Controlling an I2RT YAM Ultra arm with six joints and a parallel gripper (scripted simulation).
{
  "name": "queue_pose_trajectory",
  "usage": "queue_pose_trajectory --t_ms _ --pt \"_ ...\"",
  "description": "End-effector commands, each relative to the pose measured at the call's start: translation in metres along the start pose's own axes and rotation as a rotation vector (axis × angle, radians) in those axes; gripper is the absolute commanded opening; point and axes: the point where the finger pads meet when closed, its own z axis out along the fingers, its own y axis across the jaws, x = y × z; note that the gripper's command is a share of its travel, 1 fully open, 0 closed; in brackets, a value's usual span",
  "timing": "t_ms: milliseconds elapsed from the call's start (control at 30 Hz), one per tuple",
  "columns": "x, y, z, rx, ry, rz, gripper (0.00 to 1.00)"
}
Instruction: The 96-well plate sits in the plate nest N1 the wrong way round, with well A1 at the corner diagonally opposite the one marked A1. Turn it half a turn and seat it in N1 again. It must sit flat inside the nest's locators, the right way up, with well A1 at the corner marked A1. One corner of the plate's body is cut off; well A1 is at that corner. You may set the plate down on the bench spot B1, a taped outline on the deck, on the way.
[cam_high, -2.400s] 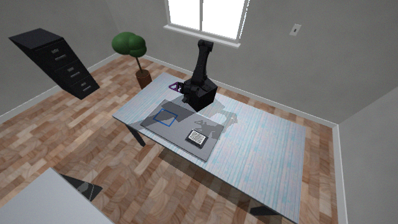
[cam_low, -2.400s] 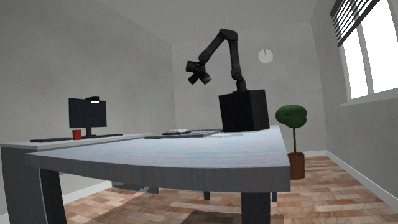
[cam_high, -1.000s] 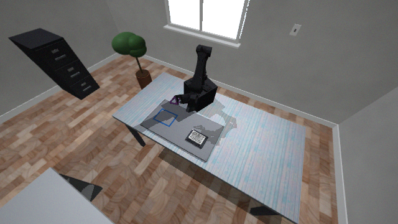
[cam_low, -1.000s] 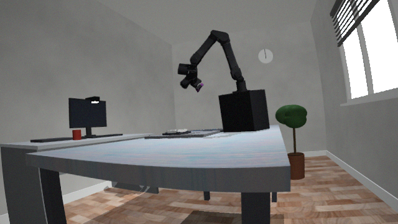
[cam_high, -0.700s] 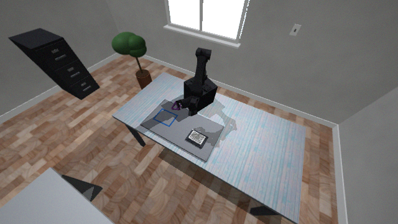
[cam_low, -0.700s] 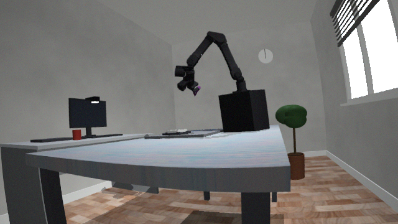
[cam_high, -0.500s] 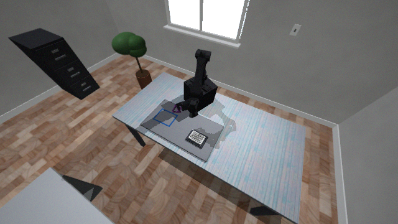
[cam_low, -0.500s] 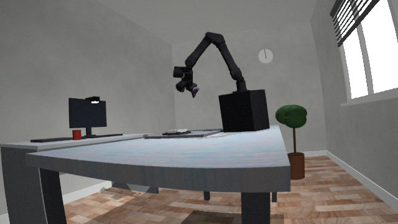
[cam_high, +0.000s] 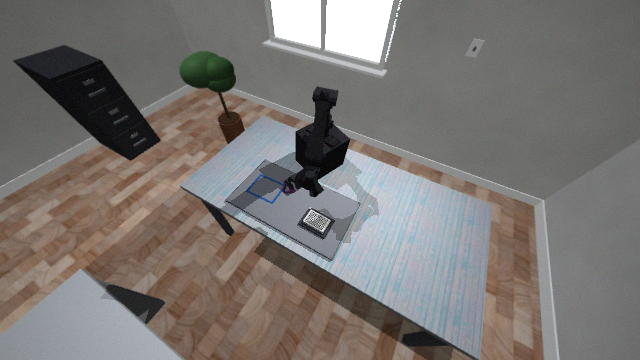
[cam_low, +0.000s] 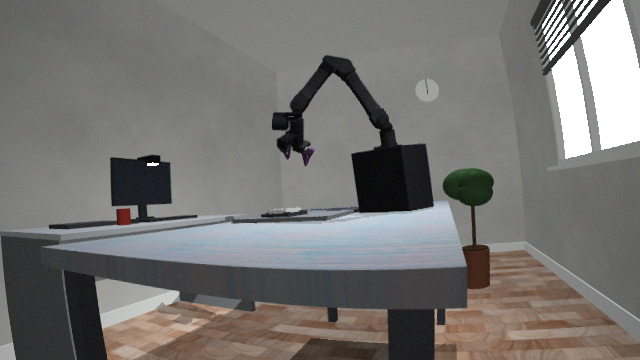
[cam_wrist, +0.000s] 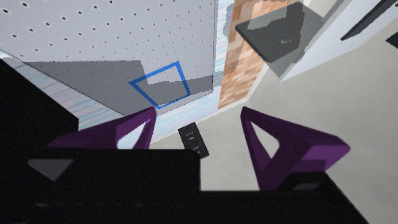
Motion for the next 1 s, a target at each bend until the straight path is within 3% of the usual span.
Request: queue_pose_trajectory --t_ms 0,33,133,200,300,400,500,633,733,800,900,967 --pt "-0.017 -0.001 -0.002 -0.015 -0.052 -0.003 1.0" --pt "-0.022 0.0 0.0 -0.015 -0.052 -0.003 1.0" --pt "-0.036 0.004 0.003 -0.065 -0.121 -0.028 1.0" --pt "-0.046 0.006 0.005 -0.065 -0.121 -0.028 1.0" --pt "-0.06 0.01 0.008 -0.116 -0.189 -0.054 1.0" --pt "-0.064 0.011 0.009 -0.116 -0.189 -0.054 1.0" --pt "-0.078 0.016 0.011 -0.167 -0.257 -0.078 1.0" --pt "-0.094 0.02 0.014 -0.167 -0.258 -0.078 1.0" --pt "-0.108 0.026 0.016 -0.218 -0.325 -0.101 1.0" --pt "-0.117 0.029 0.017 -0.218 -0.326 -0.101 1.0" --pt "-0.13 0.035 0.018 -0.27 -0.393 -0.123 1.0" --pt "-0.13 0.035 0.018 -0.27 -0.393 -0.123 1.0"
